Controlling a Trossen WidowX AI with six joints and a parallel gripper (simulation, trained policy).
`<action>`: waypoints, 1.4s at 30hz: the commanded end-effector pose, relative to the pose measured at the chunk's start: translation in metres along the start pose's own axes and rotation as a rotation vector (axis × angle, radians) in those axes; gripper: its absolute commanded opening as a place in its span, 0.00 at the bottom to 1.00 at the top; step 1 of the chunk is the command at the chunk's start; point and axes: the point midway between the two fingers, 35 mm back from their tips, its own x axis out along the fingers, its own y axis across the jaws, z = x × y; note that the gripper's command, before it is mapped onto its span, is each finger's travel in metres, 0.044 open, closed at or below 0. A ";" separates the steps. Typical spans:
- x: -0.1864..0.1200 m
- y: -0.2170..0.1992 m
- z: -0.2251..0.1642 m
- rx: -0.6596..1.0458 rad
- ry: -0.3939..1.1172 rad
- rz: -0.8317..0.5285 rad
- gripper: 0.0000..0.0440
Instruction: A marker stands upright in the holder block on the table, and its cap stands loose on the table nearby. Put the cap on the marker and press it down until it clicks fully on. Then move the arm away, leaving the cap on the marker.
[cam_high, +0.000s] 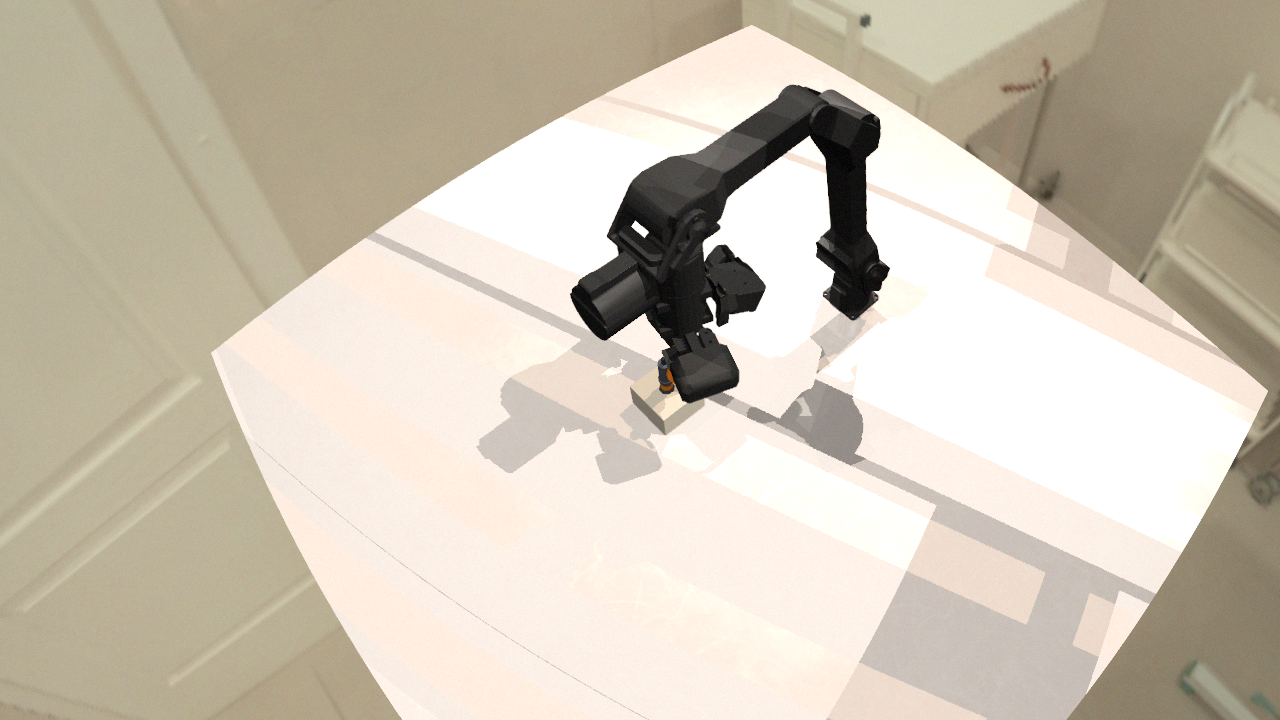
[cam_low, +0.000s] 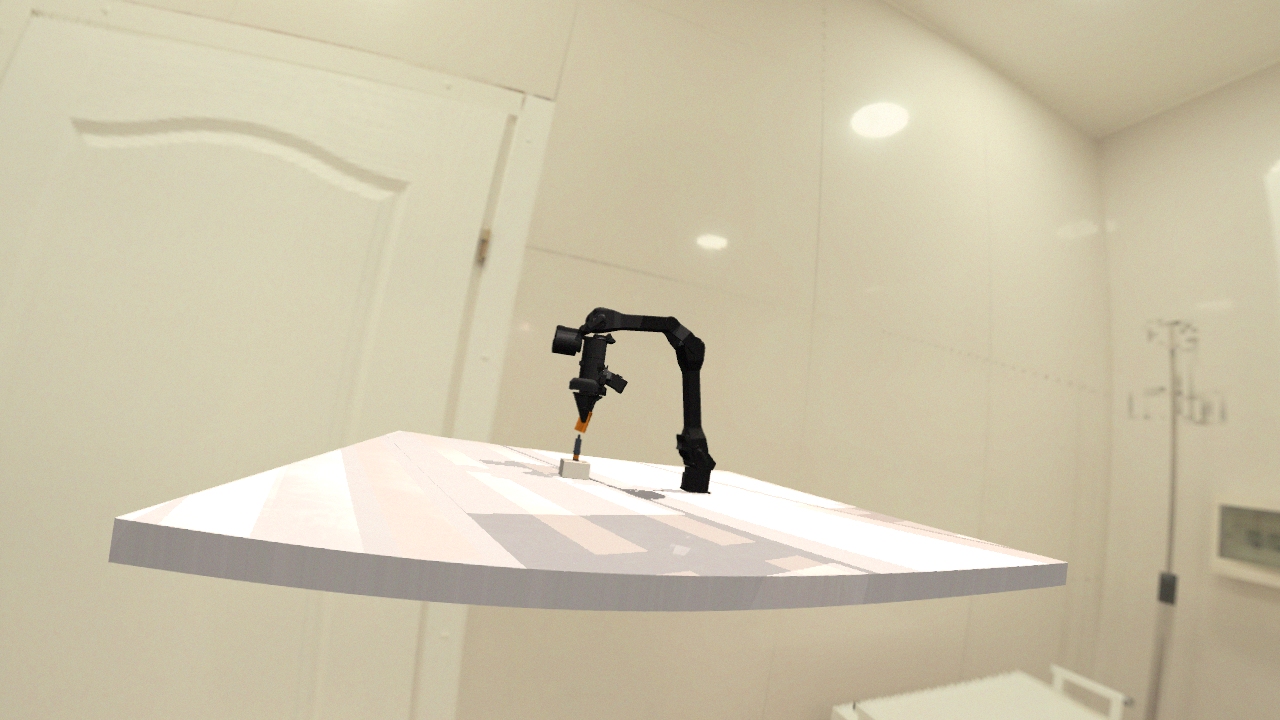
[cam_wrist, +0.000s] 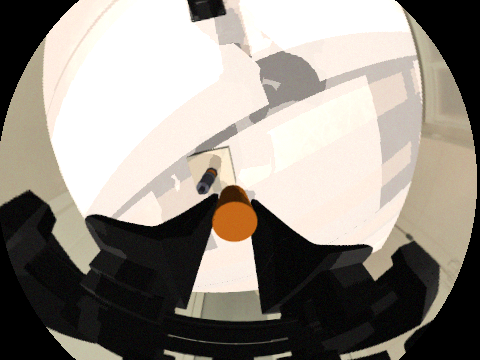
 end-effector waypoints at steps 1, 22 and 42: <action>-0.002 0.011 -0.004 0.018 -0.006 0.007 0.09; 0.015 0.036 -0.011 0.084 -0.089 0.005 0.03; 0.067 0.036 -0.007 0.024 -0.158 -0.006 0.08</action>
